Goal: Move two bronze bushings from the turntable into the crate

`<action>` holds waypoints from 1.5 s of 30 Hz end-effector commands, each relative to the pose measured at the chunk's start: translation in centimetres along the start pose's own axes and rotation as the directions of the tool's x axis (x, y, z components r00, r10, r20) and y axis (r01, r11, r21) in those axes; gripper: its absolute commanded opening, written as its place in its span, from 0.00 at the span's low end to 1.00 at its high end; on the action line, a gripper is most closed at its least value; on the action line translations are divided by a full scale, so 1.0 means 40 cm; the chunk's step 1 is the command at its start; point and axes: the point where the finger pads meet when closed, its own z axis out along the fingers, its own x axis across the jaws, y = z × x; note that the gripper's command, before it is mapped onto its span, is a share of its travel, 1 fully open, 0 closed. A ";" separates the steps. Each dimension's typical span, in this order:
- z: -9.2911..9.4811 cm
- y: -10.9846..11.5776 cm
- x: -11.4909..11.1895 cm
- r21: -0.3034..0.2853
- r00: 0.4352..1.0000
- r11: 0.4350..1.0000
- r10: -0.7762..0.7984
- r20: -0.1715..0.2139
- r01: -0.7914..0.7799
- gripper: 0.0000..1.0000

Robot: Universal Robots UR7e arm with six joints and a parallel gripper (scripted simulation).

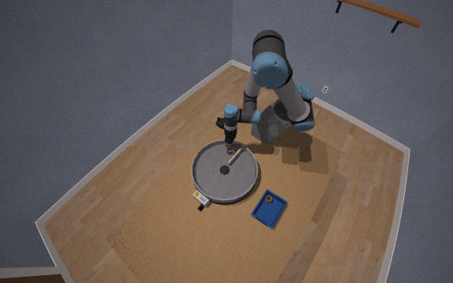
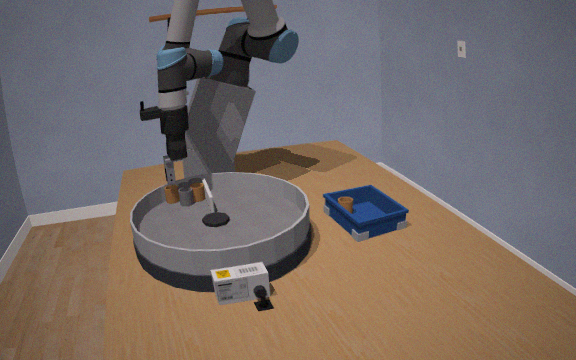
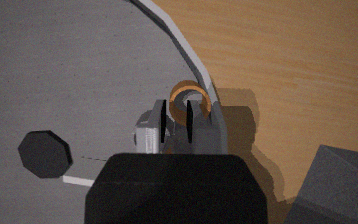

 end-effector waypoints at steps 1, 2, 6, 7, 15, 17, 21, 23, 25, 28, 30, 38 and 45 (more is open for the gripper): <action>-0.001 -0.001 -0.001 0.001 1.000 1.000 0.000 0.001 0.000 0.45; 0.006 -0.001 -0.001 0.001 1.000 1.000 0.000 0.001 0.000 0.45; 0.036 -0.001 -0.001 0.001 1.000 1.000 0.000 0.001 0.000 0.45; 0.036 -0.001 -0.001 0.001 1.000 1.000 0.000 0.001 0.000 0.45; 0.036 -0.001 -0.001 0.001 1.000 1.000 0.000 0.001 0.000 0.45; 0.036 -0.001 -0.001 0.001 1.000 1.000 0.000 0.001 0.000 0.45; 0.046 -0.001 -0.001 0.001 1.000 1.000 0.000 0.001 0.000 0.45; 0.053 -0.001 -0.001 0.001 1.000 1.000 0.000 0.001 0.000 0.45; 0.053 -0.001 -0.001 0.001 1.000 1.000 0.000 0.001 0.000 0.45; 0.053 -0.001 -0.001 0.001 1.000 1.000 0.000 0.001 0.000 0.45; 0.053 -0.001 -0.001 0.001 1.000 1.000 0.000 0.001 0.000 0.45; 0.063 -0.001 -0.001 0.001 1.000 1.000 0.000 0.001 0.000 0.45; 0.070 -0.001 -0.001 0.001 1.000 1.000 0.000 0.001 0.000 0.45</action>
